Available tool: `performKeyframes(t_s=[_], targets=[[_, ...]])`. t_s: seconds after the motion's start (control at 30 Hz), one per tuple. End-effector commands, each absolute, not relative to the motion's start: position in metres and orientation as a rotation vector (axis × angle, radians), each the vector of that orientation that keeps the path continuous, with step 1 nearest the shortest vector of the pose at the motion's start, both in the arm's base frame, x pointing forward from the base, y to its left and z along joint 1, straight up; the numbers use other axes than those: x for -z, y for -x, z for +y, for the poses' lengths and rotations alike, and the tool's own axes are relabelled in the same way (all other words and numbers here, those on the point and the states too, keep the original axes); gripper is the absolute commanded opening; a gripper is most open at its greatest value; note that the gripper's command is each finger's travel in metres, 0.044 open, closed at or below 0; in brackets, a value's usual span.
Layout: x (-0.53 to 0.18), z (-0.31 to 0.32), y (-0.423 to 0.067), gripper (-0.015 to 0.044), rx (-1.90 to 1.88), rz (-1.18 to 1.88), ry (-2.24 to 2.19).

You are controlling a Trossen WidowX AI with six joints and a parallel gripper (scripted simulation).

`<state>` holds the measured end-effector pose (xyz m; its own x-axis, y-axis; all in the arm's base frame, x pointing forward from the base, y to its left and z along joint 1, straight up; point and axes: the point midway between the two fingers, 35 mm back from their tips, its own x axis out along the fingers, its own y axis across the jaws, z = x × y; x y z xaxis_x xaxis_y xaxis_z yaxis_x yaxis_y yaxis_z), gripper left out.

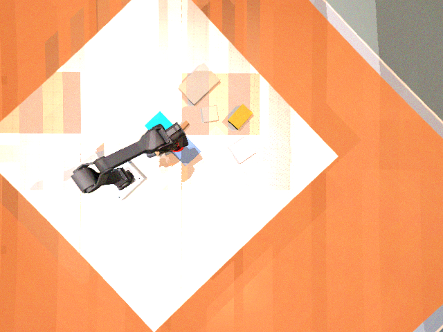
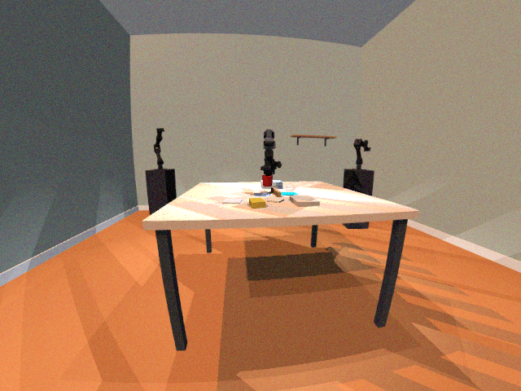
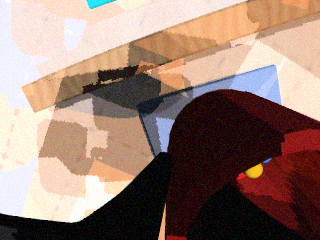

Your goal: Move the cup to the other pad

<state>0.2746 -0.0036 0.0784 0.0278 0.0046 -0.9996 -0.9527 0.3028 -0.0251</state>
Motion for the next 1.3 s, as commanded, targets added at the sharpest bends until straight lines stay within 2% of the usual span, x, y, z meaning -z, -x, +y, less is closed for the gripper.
performKeyframes(t_s=[0.0,1.27], targets=[[-0.078,0.003,-0.272,0.0,-0.964,1.321,0.983],[-0.08,0.076,-0.263,0.0,-0.967,1.317,0.979]])
